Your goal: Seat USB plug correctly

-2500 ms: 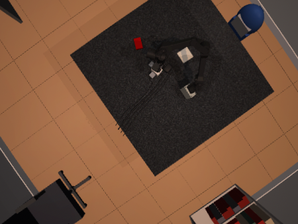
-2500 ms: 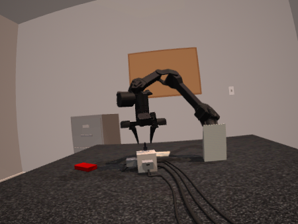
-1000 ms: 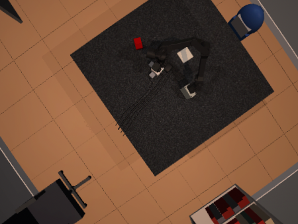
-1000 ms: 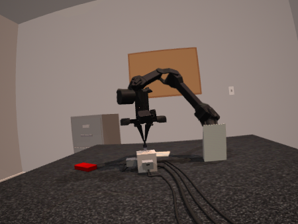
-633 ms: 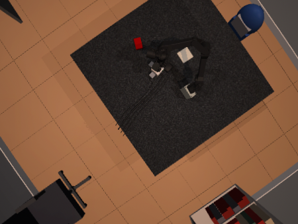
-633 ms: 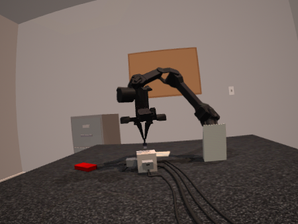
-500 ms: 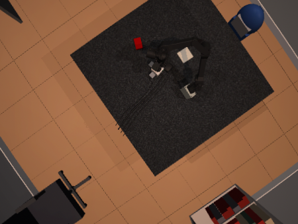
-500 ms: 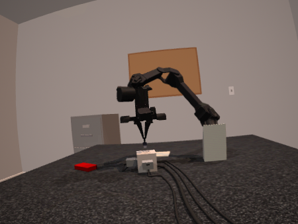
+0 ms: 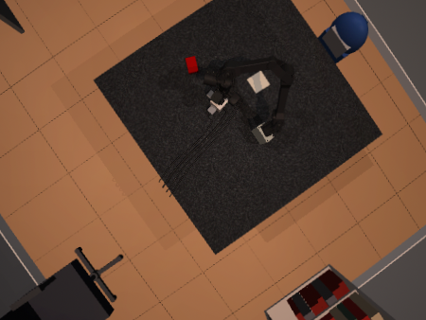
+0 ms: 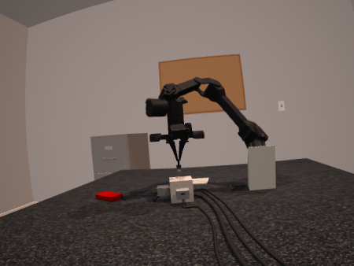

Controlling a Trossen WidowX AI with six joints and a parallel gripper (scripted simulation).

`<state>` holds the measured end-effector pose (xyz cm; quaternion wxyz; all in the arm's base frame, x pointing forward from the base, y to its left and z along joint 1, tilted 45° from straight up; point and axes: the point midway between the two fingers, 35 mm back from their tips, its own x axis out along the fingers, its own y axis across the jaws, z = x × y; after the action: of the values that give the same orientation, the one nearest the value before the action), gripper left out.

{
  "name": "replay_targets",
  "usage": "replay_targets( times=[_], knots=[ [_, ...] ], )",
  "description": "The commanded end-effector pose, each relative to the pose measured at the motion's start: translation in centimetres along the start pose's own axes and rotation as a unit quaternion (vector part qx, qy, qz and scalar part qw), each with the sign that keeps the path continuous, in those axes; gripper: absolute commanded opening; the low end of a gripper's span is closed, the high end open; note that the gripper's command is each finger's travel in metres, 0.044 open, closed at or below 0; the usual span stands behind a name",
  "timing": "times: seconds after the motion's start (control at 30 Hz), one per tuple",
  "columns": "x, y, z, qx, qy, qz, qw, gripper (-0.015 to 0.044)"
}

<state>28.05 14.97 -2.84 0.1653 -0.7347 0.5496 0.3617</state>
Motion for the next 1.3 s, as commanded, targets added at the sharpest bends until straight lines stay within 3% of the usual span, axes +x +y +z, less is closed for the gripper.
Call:
replay_targets(
  times=[0.0,0.63,1.27],
  knots=[
    [0.05,0.06,-0.01,0.022,0.000,0.001,1.000,0.0000],
    [0.11,0.07,-0.01,0.268,0.001,0.001,0.963,0.0000],
    [0.11,0.07,-0.02,0.497,0.001,0.001,0.868,0.0000]
  ],
)
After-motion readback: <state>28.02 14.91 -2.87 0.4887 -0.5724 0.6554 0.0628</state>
